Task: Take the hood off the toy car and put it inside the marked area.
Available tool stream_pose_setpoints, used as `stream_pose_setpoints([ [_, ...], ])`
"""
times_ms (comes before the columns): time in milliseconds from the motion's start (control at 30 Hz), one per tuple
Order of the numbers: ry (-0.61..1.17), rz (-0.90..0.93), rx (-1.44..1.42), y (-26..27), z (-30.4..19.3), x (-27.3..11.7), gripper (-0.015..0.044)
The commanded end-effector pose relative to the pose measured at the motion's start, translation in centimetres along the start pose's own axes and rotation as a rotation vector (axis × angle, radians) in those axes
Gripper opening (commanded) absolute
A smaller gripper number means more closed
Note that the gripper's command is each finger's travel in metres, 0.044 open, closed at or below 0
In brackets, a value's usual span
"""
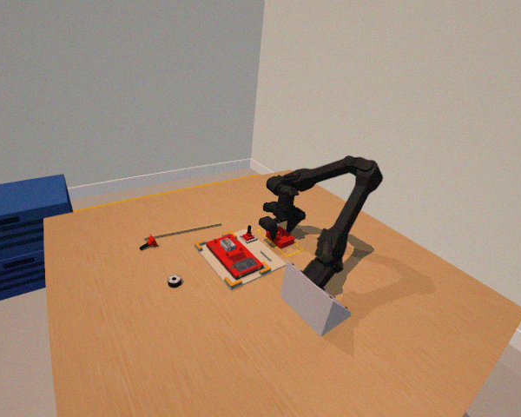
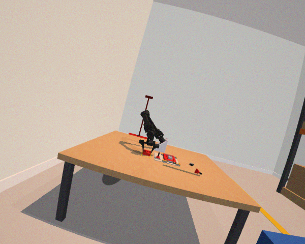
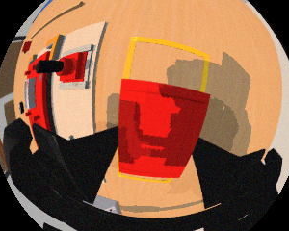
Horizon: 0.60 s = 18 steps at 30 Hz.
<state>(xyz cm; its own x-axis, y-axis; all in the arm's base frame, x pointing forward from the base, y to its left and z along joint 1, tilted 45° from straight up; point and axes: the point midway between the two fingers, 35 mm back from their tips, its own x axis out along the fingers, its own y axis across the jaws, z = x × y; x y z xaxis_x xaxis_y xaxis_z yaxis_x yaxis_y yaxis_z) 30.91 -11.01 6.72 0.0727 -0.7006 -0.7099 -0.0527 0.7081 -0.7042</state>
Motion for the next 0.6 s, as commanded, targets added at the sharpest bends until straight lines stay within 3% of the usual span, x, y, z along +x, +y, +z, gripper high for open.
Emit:
stream_pose_setpoints([
  [0,0.000,0.000,0.000,0.0,0.0,0.0,0.0105],
  [433,0.000,0.000,0.000,0.0,0.0,-0.2,0.0440],
  [567,0.000,0.003,0.000,0.1,0.2,-2.7,0.0440],
])
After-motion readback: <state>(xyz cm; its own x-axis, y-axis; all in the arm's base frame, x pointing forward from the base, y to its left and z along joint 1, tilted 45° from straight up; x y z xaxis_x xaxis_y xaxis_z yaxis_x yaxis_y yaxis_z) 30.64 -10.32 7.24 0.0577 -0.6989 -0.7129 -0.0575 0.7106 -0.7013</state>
